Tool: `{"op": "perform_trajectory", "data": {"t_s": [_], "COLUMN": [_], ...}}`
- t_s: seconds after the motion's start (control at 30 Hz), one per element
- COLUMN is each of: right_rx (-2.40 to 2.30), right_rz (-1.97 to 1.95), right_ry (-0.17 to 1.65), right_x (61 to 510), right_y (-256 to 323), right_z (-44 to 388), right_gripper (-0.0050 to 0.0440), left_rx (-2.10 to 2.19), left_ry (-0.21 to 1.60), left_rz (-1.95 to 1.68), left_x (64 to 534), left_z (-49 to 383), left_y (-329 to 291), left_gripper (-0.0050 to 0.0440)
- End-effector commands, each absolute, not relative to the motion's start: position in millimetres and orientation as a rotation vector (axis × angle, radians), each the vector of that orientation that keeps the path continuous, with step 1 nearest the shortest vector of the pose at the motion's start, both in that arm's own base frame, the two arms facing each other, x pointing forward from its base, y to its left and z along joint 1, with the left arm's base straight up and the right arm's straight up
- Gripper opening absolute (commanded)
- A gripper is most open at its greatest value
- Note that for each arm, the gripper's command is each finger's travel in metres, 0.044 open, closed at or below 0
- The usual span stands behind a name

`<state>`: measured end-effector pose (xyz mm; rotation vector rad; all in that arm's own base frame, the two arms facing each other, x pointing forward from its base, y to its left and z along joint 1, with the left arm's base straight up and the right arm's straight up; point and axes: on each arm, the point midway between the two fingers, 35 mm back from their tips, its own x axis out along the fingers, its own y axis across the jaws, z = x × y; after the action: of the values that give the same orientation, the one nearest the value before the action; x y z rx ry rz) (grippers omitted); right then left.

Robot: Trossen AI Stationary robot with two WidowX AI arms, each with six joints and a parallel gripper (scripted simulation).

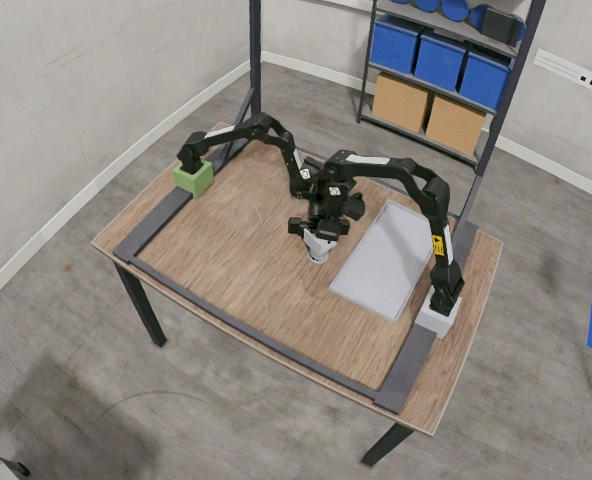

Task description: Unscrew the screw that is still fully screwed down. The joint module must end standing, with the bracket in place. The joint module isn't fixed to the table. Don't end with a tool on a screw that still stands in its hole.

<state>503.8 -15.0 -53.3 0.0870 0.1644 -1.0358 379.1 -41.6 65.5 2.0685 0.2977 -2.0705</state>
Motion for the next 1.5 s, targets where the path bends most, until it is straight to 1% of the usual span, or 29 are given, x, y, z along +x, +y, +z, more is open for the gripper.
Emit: {"op": "perform_trajectory", "data": {"t_s": [0.0, 0.17, 0.33, 0.73, 0.9, 1.3, 1.47], "right_rx": [0.112, 0.112, 0.112, 0.112, 0.112, 0.112, 0.112], "right_rz": [-1.039, -1.039, -1.039, -1.039, -1.039, -1.039, -1.039], "right_ry": [0.136, 0.136, 0.136, 0.136, 0.136, 0.136, 0.136], "right_x": [510.4, 510.4, 510.4, 510.4, 510.4, 510.4, 510.4], "right_y": [-16.0, -16.0, -16.0, -16.0, -16.0, -16.0, -16.0], "right_z": [-39.2, -39.2, -39.2, -39.2, -39.2, -39.2, -39.2], "right_gripper": [0.0245, 0.0245, 0.0245, 0.0245, 0.0245, 0.0245, 0.0245], "left_rx": [1.998, 1.861, 1.861, 1.526, 1.526, 1.163, 1.163], "left_ry": [0.437, 0.622, 0.622, 0.966, 0.966, 1.224, 1.224], "left_rz": [-1.939, -1.806, -1.806, -1.477, -1.477, -1.123, -1.123], "left_x": [380.4, 380.5, 380.6, 381.4, 381.4, 382.3, 382.3], "left_z": [75.3, 75.1, 75.0, 75.4, 75.4, 75.7, 75.7], "left_y": [-41.8, -41.7, -41.8, -41.8, -41.9, -41.9, -41.9], "left_gripper": [0.0130, 0.0130, 0.0130, 0.0130, 0.0130, 0.0130, 0.0130]}}
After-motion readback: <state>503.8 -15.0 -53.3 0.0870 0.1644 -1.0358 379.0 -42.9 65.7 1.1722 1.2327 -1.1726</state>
